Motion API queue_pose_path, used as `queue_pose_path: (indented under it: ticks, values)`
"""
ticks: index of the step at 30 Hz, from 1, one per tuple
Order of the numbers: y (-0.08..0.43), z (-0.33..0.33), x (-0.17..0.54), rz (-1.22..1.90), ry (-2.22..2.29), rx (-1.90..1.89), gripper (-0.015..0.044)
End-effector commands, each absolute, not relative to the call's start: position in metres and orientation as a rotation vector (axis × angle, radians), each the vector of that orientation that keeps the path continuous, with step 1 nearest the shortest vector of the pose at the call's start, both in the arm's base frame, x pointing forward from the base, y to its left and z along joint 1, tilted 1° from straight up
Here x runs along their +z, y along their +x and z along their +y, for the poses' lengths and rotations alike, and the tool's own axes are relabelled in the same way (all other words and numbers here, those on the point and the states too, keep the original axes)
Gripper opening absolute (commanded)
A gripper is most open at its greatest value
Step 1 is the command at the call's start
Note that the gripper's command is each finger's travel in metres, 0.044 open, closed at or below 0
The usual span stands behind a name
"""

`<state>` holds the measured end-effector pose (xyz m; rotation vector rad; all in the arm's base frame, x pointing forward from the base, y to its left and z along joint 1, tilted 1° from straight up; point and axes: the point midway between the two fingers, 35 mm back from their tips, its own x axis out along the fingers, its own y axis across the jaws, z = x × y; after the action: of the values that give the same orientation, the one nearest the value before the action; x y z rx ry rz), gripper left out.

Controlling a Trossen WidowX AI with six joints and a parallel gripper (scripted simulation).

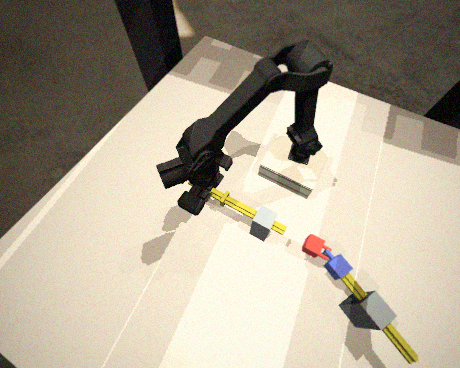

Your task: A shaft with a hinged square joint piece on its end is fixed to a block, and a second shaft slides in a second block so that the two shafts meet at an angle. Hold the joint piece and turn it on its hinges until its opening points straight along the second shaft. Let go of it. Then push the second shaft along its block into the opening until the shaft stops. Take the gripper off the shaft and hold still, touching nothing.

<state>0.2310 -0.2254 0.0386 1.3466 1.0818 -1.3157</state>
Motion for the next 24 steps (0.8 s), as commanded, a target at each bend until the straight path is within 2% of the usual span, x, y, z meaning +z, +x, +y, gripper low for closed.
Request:
queue_pose_path:
  ticks: [1, 24]
  values:
    - [0.233, -0.217, 0.037, 1.079, 1.348, -1.314, 0.0000]
    - [0.239, -0.183, 0.037, 1.081, 1.351, -1.312, 0.0000]
